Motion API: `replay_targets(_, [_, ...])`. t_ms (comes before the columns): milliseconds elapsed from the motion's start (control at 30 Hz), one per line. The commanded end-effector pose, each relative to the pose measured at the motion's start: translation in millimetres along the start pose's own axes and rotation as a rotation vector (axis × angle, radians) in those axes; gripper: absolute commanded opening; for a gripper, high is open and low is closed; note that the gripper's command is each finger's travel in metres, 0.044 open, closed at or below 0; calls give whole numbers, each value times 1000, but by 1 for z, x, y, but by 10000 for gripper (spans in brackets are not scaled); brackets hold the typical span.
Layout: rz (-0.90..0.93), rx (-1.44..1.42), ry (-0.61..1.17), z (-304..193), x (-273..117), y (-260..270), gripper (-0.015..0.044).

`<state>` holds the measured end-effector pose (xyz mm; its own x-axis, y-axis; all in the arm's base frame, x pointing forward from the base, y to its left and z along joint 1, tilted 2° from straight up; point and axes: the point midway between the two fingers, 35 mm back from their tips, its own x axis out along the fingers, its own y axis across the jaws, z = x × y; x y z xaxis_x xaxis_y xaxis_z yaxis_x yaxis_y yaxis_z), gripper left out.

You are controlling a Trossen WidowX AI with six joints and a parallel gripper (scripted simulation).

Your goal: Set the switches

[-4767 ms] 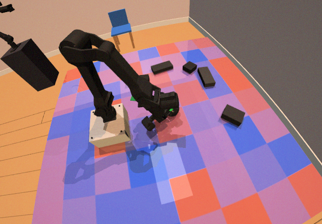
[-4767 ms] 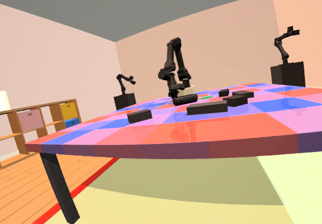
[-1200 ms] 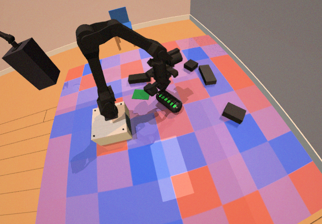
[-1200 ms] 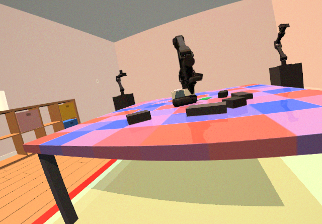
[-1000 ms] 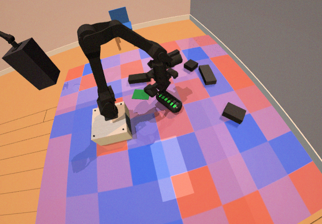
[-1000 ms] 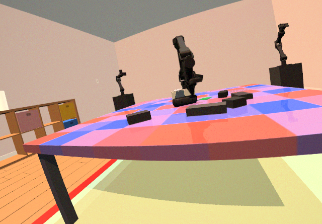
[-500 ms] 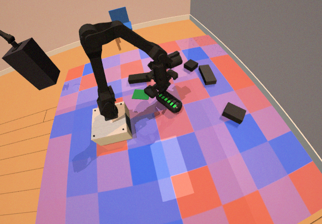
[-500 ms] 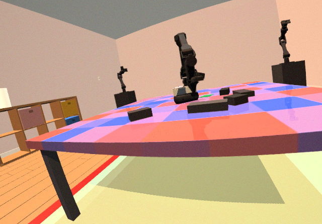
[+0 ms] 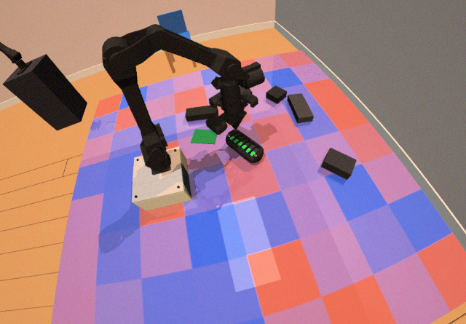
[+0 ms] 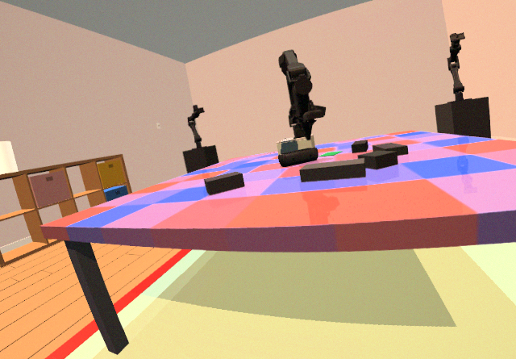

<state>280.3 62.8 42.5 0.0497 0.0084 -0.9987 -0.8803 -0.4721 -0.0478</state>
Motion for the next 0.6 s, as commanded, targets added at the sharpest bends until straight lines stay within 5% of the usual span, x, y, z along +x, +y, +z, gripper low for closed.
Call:
replay_targets(0, [-1,5,5,-18,-3,5,0])
replay_targets(200, [0,2,8,-58,-3,20,0])
replay_targets(567, [0,1,8,-59,9,20,0])
